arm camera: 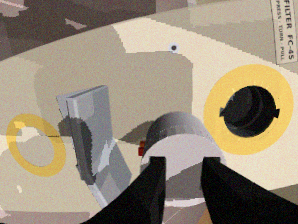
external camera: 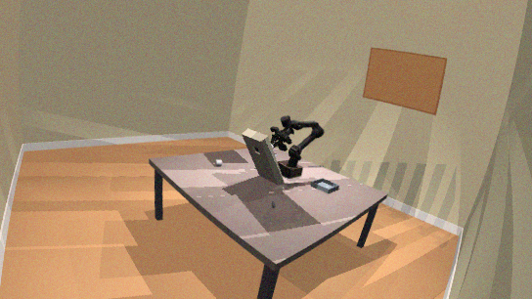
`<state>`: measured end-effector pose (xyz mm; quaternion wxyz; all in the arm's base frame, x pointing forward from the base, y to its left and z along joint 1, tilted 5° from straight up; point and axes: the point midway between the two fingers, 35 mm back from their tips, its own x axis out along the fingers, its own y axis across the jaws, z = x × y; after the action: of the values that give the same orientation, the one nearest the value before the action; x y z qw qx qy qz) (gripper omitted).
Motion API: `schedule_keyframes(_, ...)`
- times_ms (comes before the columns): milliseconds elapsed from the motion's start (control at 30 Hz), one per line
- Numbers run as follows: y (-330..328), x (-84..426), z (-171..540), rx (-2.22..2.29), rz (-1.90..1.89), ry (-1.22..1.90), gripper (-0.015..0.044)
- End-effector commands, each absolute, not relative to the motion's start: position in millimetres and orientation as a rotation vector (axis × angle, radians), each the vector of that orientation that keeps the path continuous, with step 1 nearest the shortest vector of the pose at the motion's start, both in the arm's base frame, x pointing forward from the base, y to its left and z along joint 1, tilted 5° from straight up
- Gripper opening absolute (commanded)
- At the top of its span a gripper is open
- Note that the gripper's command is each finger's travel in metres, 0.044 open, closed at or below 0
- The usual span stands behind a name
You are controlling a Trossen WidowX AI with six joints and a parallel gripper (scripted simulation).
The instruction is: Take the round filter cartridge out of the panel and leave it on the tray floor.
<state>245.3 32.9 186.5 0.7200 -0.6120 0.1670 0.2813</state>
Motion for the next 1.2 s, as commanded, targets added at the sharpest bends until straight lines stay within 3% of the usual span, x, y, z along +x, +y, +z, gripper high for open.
schedule_keyframes(0, 33.3, 239.4, 176.1, -1.354, 0.62, 0.358, 0.0)
schedule_keyframes(67, 33.3, 238.5, 174.0, -1.354, 0.62, 0.358, 0.0)
schedule_keyframes(200, 32.7, 241.1, 177.8, -1.351, 0.624, 0.372, 0.0102)
schedule_keyframes(667, 33.3, 239.3, 175.7, -1.354, 0.62, 0.358, 0.0102)
schedule_keyframes(900, 35.4, 272.7, 236.3, -1.354, 0.619, 0.357, 0.0102)
schedule_keyframes(1133, 35.6, 276.5, 242.2, -1.354, 0.619, 0.356, 0.0102)
schedule_keyframes(1167, 35.5, 276.7, 243.8, -1.354, 0.619, 0.356, 0.0129)
